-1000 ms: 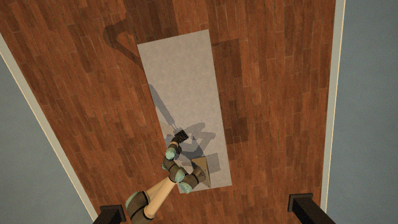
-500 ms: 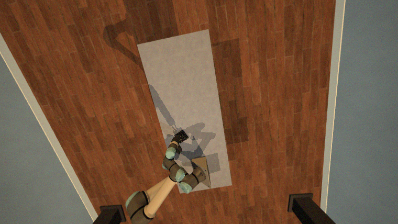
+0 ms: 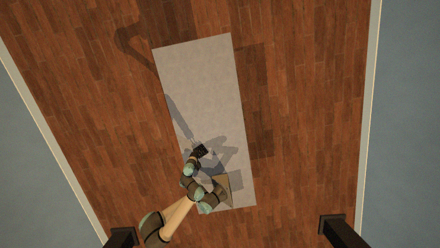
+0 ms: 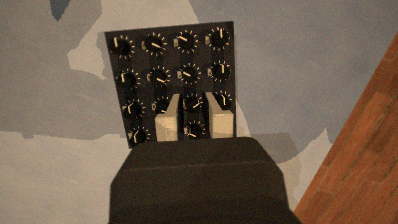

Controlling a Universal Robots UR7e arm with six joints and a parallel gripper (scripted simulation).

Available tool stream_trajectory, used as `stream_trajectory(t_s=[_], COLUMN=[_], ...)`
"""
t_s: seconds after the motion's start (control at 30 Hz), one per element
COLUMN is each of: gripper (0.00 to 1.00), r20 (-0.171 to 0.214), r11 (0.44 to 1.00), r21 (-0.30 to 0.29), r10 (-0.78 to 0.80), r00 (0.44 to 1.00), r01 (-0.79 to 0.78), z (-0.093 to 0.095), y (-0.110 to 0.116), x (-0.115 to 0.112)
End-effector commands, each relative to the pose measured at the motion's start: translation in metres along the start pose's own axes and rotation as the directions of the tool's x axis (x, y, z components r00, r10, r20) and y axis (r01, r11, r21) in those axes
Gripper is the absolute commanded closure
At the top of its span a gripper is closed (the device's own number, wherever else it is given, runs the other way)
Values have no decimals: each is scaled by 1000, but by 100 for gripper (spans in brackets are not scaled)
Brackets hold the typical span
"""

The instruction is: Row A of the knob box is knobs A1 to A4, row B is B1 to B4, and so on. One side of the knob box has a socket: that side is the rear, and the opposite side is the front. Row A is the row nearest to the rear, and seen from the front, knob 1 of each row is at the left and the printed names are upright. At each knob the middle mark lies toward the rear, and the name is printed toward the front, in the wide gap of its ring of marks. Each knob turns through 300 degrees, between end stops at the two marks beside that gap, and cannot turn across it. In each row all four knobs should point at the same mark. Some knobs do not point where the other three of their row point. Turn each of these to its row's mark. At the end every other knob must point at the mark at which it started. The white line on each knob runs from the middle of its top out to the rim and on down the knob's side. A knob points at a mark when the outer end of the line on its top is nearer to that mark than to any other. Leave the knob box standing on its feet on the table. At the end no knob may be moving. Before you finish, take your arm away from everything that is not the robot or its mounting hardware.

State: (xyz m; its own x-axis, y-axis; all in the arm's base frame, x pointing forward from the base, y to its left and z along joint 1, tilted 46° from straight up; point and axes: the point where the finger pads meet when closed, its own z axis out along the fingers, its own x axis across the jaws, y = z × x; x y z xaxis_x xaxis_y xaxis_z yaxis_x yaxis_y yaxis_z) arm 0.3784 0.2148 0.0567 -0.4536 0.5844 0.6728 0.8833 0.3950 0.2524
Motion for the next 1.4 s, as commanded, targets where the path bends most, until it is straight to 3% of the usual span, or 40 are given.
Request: stream_trajectory(t_s=[0.0, 0.43, 0.47, 1.37], gripper=[54, 54, 70, 70], r20=[1, 1, 1, 1], r11=[1000, 1000, 1000, 1000], r21=[-1, -1, -1, -1], r10=[0, 0, 0, 0], r00=[1000, 1000, 1000, 1000], r01=[0, 0, 0, 0], z=[0, 0, 0, 0], y=[0, 0, 0, 0], x=[0, 0, 0, 0])
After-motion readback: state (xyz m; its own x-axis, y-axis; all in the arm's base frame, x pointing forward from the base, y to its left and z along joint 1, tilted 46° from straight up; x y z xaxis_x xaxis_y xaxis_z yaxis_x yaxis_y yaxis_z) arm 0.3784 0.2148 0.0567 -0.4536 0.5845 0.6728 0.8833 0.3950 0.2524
